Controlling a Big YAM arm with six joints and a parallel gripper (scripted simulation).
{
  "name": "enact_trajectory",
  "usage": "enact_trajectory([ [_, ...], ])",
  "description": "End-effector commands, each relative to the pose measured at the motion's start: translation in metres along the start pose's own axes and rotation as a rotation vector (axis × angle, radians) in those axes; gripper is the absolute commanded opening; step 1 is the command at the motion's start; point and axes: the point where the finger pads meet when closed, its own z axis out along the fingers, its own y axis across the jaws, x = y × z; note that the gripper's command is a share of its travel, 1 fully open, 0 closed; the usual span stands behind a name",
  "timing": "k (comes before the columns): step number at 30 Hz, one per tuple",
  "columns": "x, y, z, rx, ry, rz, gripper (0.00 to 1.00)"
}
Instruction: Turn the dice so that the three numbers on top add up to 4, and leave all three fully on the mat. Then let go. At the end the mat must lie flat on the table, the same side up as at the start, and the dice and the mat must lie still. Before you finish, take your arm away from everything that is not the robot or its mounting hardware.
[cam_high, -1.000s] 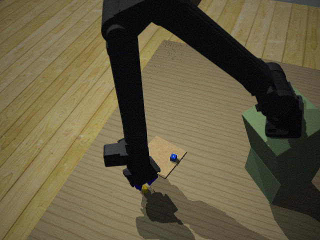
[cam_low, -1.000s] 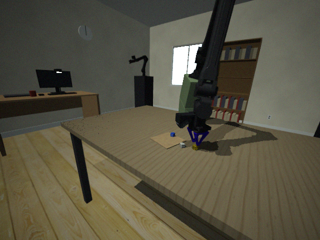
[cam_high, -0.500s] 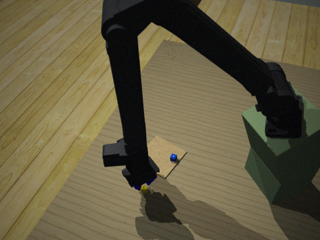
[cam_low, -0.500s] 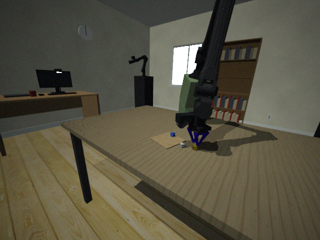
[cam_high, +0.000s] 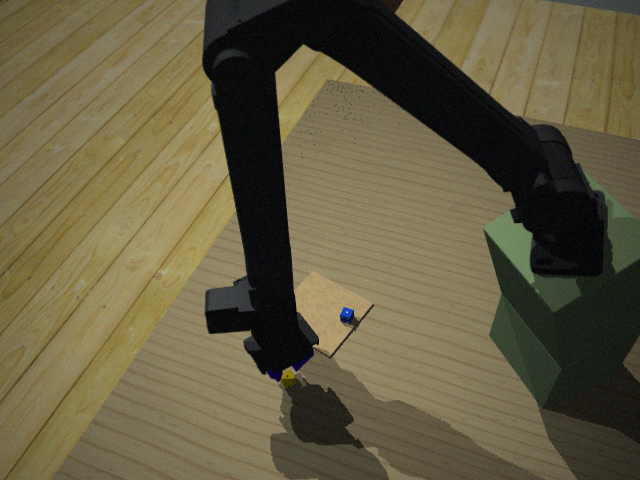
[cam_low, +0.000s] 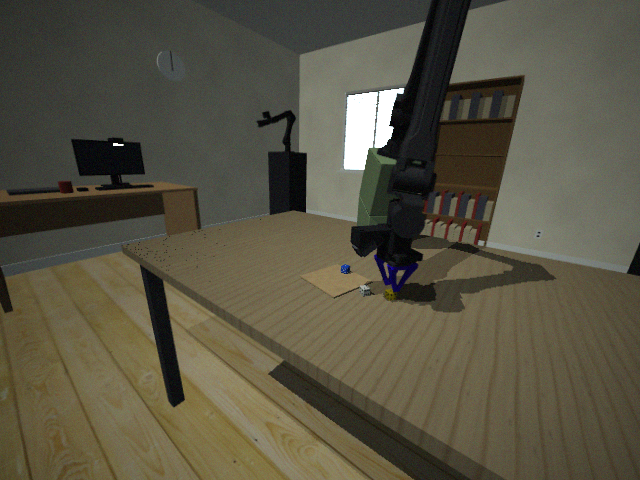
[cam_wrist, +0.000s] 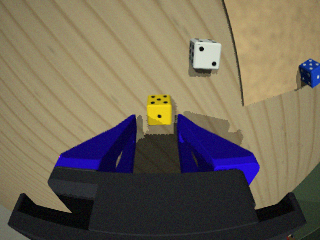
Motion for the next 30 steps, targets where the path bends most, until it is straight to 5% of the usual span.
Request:
enact_trajectory([
  [1, 0.0026, 0.0039, -0.0013, 0.004, -0.001, 0.005, 0.34],
  [30, 0.0039, 0.0016, -0.0015, -0.009, -0.007, 0.003, 0.34],
])
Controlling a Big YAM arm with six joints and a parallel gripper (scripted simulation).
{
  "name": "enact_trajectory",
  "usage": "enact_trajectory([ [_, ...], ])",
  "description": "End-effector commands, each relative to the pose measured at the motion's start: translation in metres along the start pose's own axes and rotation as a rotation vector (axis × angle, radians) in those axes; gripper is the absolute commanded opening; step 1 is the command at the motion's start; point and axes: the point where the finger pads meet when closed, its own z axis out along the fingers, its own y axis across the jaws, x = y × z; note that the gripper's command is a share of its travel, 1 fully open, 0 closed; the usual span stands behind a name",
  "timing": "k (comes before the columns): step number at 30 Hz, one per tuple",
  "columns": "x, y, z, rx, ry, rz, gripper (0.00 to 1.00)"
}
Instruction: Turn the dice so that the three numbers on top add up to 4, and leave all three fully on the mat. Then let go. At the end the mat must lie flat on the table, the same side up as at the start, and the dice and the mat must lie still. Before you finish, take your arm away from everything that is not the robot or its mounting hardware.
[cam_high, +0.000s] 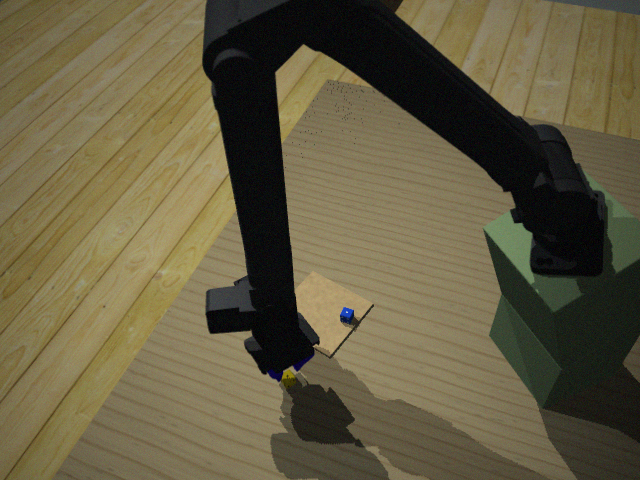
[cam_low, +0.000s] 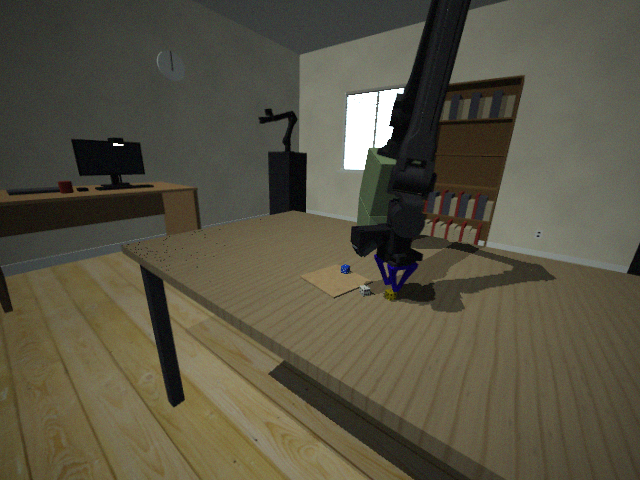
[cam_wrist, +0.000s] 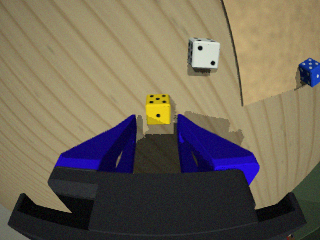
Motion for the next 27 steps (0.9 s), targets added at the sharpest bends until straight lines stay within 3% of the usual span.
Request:
enact_trajectory([
  [1, 0.0035, 0.0024, -0.0015, -0.009, -0.007, 0.003, 0.34],
  [27, 0.0019, 0.0056, -0.0015, -0.014, -0.010, 0.003, 0.34],
])
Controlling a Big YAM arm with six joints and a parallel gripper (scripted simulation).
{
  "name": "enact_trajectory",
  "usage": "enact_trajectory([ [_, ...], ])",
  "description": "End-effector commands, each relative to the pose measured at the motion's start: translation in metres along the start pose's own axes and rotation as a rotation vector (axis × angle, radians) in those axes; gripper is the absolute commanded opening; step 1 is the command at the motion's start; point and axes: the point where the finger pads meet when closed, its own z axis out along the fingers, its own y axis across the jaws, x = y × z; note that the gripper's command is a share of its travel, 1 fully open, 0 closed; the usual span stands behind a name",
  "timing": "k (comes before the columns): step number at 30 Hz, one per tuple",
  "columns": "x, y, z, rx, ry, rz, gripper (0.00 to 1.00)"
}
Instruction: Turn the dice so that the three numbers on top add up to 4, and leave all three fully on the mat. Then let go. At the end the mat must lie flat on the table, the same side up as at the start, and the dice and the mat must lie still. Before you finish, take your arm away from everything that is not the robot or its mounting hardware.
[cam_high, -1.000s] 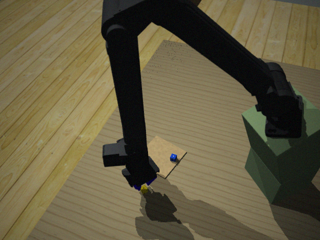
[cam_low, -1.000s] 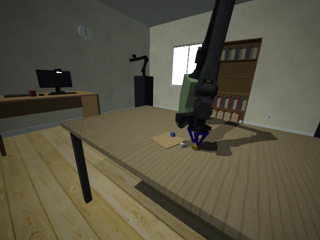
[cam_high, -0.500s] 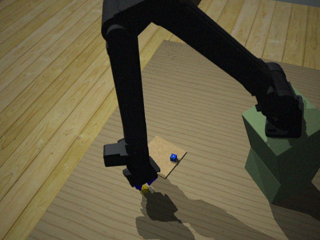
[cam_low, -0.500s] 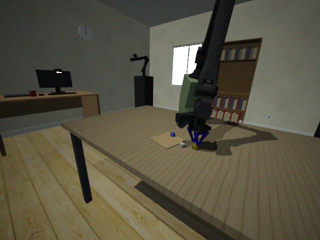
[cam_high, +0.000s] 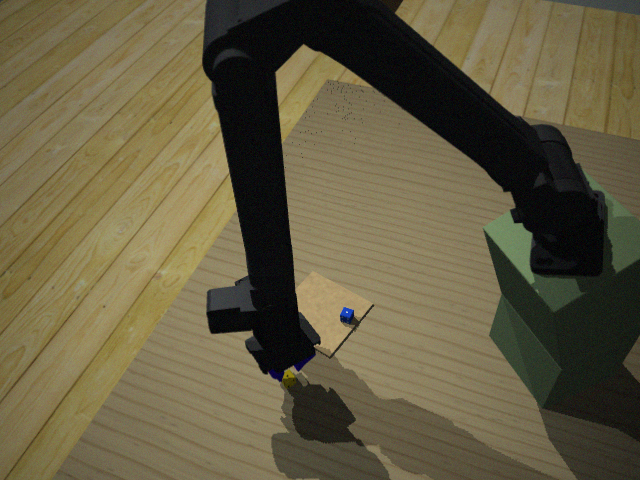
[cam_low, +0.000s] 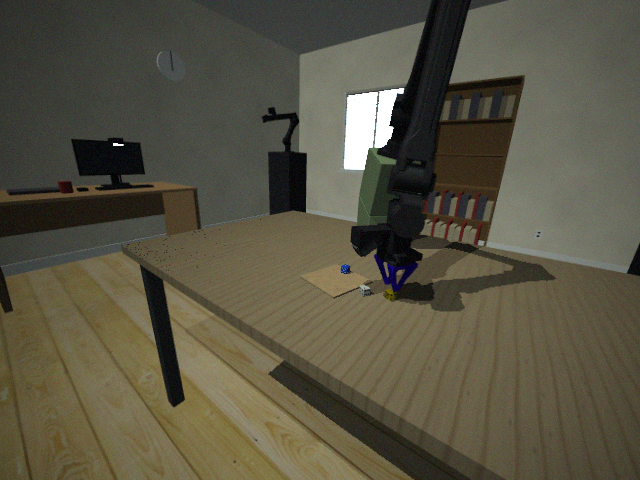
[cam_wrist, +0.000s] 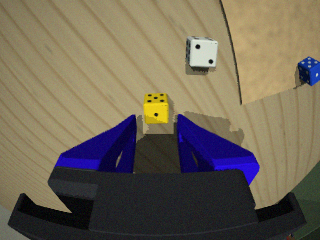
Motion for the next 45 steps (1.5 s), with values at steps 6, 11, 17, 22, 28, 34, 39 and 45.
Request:
enact_trajectory([
  [6, 0.001, 0.007, -0.002, -0.017, -0.011, 0.002, 0.34],
  [11, 0.001, 0.007, -0.001, -0.017, -0.011, 0.002, 0.34],
  [17, 0.002, 0.006, 0.006, -0.010, -0.008, 0.002, 0.34],
  [22, 0.001, 0.006, 0.012, -0.011, -0.008, 0.002, 0.34],
  [28, -0.004, 0.014, 0.010, -0.031, -0.020, 0.003, 0.34],
  [34, 0.002, 0.005, 0.026, -0.010, -0.007, 0.002, 0.34],
  [39, -0.003, 0.015, 0.020, -0.033, -0.020, 0.001, 0.34],
  [45, -0.002, 0.013, 0.020, -0.029, -0.018, 0.002, 0.34],
])
